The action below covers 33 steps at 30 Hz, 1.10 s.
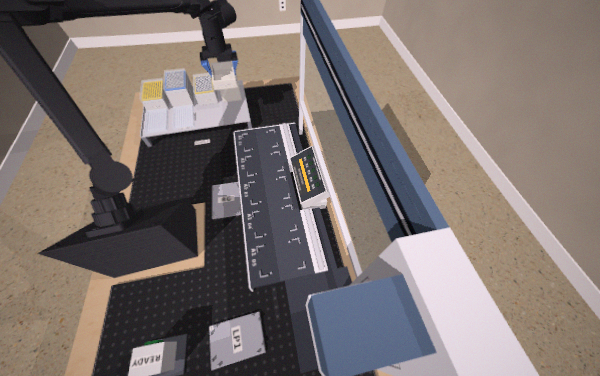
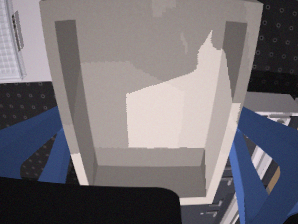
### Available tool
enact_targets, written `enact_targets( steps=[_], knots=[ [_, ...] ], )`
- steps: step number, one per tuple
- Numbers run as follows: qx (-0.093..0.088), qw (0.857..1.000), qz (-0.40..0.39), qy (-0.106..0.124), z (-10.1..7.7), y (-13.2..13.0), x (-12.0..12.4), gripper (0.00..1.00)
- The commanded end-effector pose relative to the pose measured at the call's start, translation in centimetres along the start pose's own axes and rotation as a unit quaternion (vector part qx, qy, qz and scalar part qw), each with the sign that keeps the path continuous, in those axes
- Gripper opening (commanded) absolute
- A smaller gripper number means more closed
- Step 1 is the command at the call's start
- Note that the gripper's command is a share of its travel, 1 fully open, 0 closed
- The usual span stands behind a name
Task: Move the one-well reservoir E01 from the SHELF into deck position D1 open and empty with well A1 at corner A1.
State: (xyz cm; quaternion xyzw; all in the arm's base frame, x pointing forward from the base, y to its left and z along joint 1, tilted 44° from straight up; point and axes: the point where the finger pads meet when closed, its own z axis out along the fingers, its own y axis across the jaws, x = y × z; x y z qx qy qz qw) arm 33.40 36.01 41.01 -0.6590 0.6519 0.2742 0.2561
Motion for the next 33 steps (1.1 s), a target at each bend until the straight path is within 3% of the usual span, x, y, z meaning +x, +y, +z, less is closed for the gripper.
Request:
enact_targets(
  steps=[1, 20, 21, 33],
  knots=[
    [0.029, 0.999, -0.017, -0.020, -3.3, -0.5, -1.4, 0.00],
    [0.029, 0.999, -0.017, -0.020, -3.3, -0.5, -1.4, 0.00],
    [0.021, 1.000, -0.010, -0.014, -2.4, -0.2, 0.0, 0.00],
    [0.024, 0.999, -0.013, -0.016, -2.3, -0.3, 2.1, 0.00]
  ],
)
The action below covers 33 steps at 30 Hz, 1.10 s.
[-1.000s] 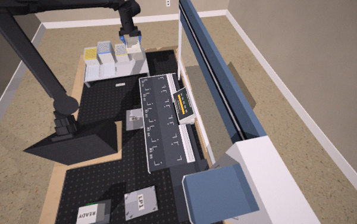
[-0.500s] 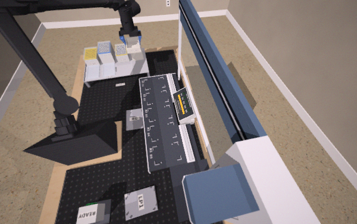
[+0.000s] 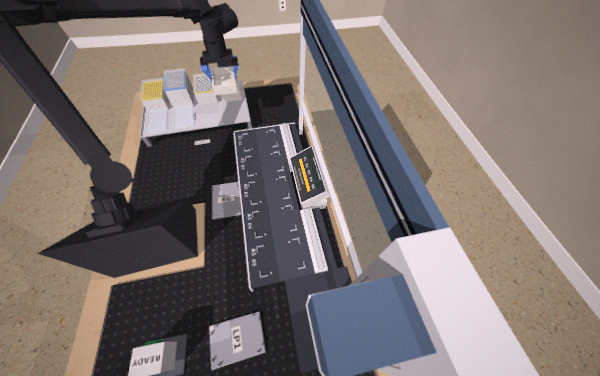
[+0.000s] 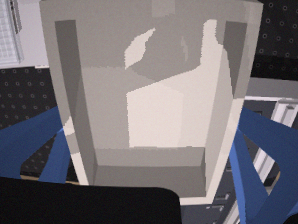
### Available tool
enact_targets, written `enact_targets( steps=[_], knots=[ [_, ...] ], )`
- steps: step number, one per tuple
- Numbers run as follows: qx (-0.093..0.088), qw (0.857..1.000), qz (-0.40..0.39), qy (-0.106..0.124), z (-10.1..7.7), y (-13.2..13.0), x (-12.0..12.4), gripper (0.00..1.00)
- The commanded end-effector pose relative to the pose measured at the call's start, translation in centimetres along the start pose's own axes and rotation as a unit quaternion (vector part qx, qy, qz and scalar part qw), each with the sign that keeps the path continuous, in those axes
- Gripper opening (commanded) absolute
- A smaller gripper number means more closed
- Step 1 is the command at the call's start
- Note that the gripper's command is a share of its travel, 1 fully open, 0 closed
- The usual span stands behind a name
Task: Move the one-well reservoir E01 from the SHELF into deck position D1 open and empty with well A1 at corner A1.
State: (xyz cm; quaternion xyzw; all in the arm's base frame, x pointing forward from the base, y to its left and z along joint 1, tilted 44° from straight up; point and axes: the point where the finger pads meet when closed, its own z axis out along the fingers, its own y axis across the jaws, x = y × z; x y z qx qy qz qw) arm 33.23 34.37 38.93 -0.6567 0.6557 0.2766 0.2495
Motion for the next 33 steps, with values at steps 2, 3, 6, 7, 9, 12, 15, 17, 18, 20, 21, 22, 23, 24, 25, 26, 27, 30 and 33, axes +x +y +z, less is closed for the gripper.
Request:
enact_targets(
  steps=[2, 3, 6, 7, 9, 12, 15, 17, 18, 20, 21, 22, 23, 24, 25, 26, 27, 30, 33],
  knots=[
    [0.028, 0.999, -0.019, -0.019, -2.6, -0.4, 0.0, 0.00],
    [0.028, 0.999, -0.019, -0.018, -2.6, -0.4, 0.3, 0.00],
    [0.028, 0.999, -0.019, -0.018, -2.5, -0.3, 1.0, 0.00],
    [0.028, 0.999, -0.019, -0.018, -2.5, -0.3, 1.2, 0.00],
    [0.028, 0.999, -0.019, -0.018, -2.5, -0.3, 1.7, 0.00],
    [0.028, 0.999, -0.019, -0.018, -2.4, -0.3, 2.4, 0.00],
    [0.028, 0.999, -0.019, -0.017, -2.4, -0.3, 2.9, 0.00],
    [0.027, 0.999, -0.018, -0.017, -2.4, -0.3, 3.1, 0.00],
    [0.028, 0.999, -0.019, -0.017, -2.4, -0.3, 3.3, 0.00],
    [0.028, 0.999, -0.019, -0.017, -2.4, -0.3, 3.8, 0.00],
    [0.027, 0.999, -0.018, -0.016, -2.3, -0.2, 4.1, 0.00],
    [0.027, 0.999, -0.018, -0.016, -2.3, -0.2, 4.3, 0.00],
    [0.028, 0.999, -0.019, -0.017, -2.3, -0.3, 4.5, 0.00],
    [0.028, 0.999, -0.019, -0.017, -2.3, -0.3, 4.8, 0.00],
    [0.028, 0.999, -0.019, -0.016, -2.3, -0.3, 5.0, 0.00],
    [0.027, 0.999, -0.018, -0.016, -2.3, -0.2, 5.2, 0.00],
    [0.027, 0.999, -0.018, -0.016, -2.3, -0.2, 5.5, 0.00],
    [0.027, 0.999, -0.018, -0.016, -2.2, -0.2, 6.2, 0.00],
    [0.027, 0.999, -0.018, -0.016, -2.2, -0.2, 6.4, 0.00]
  ],
)
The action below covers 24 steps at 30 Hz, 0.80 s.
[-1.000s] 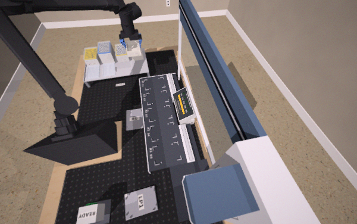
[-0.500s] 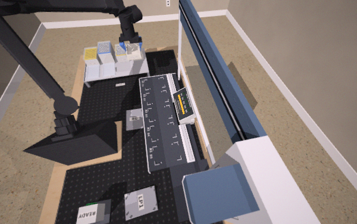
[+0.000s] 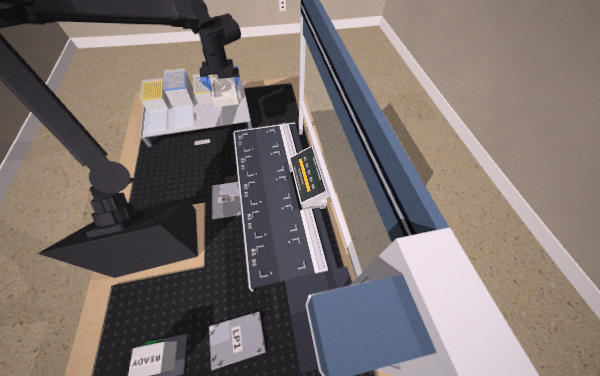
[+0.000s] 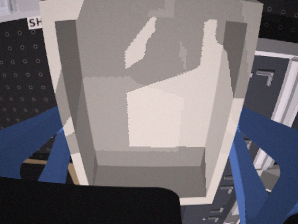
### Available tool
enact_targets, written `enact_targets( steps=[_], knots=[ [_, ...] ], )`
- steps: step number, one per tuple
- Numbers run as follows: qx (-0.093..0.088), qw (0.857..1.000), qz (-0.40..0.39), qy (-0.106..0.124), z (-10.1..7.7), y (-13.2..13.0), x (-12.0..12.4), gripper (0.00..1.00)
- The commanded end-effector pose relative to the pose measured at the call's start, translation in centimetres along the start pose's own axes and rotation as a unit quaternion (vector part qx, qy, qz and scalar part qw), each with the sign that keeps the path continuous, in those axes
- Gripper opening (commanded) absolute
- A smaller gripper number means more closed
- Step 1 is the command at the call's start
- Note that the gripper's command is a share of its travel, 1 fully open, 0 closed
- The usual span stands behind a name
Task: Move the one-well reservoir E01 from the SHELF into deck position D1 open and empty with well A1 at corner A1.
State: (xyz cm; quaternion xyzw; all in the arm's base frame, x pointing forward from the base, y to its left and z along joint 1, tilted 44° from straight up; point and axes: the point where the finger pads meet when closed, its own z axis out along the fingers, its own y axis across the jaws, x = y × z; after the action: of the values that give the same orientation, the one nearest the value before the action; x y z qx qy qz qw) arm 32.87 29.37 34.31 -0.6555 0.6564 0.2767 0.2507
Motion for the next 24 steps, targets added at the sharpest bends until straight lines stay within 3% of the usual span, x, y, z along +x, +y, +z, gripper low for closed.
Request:
enact_targets(
  steps=[1, 24],
  knots=[
    [0.027, 0.999, -0.021, -0.016, -2.3, -0.5, -0.4, 0.00],
    [0.025, 0.999, -0.018, -0.012, -1.9, -0.3, 4.8, 0.00]
  ],
)
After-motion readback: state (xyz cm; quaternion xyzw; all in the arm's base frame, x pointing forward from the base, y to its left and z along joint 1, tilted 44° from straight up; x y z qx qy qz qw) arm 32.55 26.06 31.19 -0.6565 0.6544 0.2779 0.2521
